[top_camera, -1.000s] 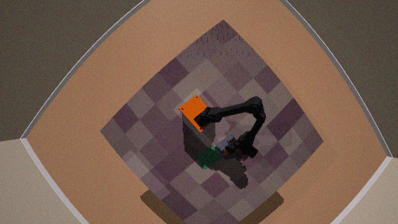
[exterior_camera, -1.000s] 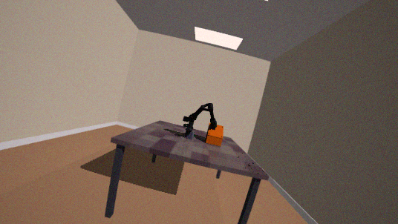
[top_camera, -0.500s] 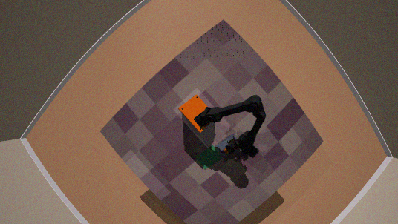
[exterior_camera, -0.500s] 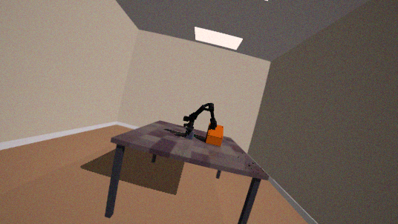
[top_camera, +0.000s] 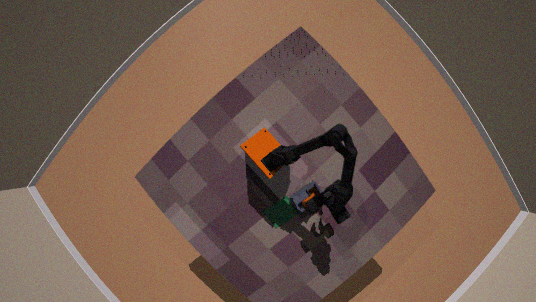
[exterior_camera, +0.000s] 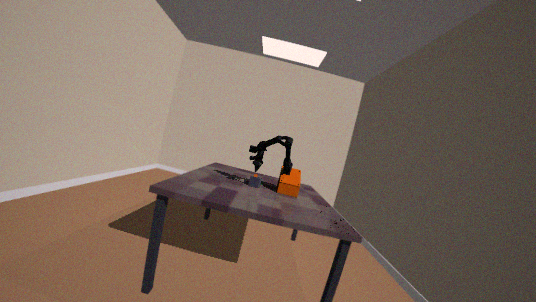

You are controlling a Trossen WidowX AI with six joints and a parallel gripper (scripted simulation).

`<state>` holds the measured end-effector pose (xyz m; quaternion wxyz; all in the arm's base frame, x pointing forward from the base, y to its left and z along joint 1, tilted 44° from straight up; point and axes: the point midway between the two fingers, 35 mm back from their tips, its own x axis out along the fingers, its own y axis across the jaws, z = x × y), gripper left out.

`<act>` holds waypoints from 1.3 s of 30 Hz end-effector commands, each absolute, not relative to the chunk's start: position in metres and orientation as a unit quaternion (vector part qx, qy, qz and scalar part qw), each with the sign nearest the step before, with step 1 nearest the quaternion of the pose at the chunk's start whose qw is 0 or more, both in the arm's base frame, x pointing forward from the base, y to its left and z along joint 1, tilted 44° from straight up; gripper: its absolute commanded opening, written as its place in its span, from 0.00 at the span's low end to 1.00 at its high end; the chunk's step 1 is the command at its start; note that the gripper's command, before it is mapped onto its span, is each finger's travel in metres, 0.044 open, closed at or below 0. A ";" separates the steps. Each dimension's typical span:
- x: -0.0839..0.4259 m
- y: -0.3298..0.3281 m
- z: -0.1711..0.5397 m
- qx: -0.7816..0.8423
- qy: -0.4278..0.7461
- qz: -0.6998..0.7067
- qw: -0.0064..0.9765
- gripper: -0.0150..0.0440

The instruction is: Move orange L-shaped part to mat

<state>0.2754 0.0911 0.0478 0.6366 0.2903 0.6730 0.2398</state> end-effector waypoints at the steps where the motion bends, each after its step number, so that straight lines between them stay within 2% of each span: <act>1: 0.273 0.086 0.055 0.286 0.674 0.244 0.636 0.56; 26: 0.275 0.087 0.052 0.290 0.672 0.241 0.638 0.56; 27: 0.275 0.087 0.052 0.286 0.670 0.245 0.639 0.60; 30: 0.276 0.082 0.048 0.247 0.655 0.284 0.655 0.73; 39: 0.279 0.056 0.024 -0.006 0.513 0.499 0.699 0.73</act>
